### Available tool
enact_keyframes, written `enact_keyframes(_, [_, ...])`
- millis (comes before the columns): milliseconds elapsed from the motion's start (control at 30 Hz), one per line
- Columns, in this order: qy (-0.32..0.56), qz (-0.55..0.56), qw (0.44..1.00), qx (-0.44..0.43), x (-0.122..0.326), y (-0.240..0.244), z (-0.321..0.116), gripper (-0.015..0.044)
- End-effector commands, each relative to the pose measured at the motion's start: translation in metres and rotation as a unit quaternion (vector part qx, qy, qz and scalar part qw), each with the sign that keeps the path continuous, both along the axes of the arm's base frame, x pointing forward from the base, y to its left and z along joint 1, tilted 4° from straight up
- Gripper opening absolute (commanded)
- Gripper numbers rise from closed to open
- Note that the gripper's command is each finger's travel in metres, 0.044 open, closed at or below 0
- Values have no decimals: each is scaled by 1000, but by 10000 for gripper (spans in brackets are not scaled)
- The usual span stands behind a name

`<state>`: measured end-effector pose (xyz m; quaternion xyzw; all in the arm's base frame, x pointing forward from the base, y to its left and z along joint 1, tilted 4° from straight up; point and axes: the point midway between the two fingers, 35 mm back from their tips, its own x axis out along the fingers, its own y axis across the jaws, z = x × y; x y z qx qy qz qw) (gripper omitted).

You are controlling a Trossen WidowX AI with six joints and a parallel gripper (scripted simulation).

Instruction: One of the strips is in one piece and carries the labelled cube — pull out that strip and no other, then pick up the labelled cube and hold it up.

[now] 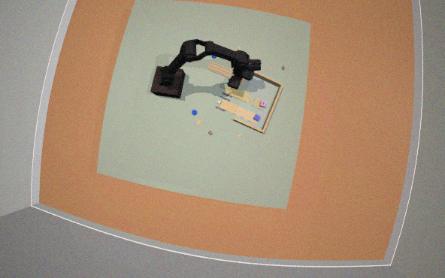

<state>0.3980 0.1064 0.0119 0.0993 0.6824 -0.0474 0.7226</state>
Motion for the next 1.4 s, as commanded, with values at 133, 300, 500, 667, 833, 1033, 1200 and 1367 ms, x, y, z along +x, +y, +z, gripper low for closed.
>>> enact_keyframes(133, [1, 4, 1000, 2, -26, -7, 12, 0])
enact_keyframes(300, [1, 4, 1000, 2, -34, -10, 12, 0])
enact_keyframes(500, [2, 4, 1000, 2, -54, -15, 11, 0])
enact_keyframes(667, [3, 3, 1000, 3, -71, -20, 10, 0])
enact_keyframes(833, [3, 3, 1000, 2, -89, -24, 7, 0])
enact_keyframes(1033, [4, 4, 1000, 2, -105, -28, 5, 0])
enact_keyframes(1200, [3, 4, 1000, 2, -105, -29, 23, 0])
enact_keyframes(1367, [3, 4, 1000, 2, -106, -31, 41, 0])
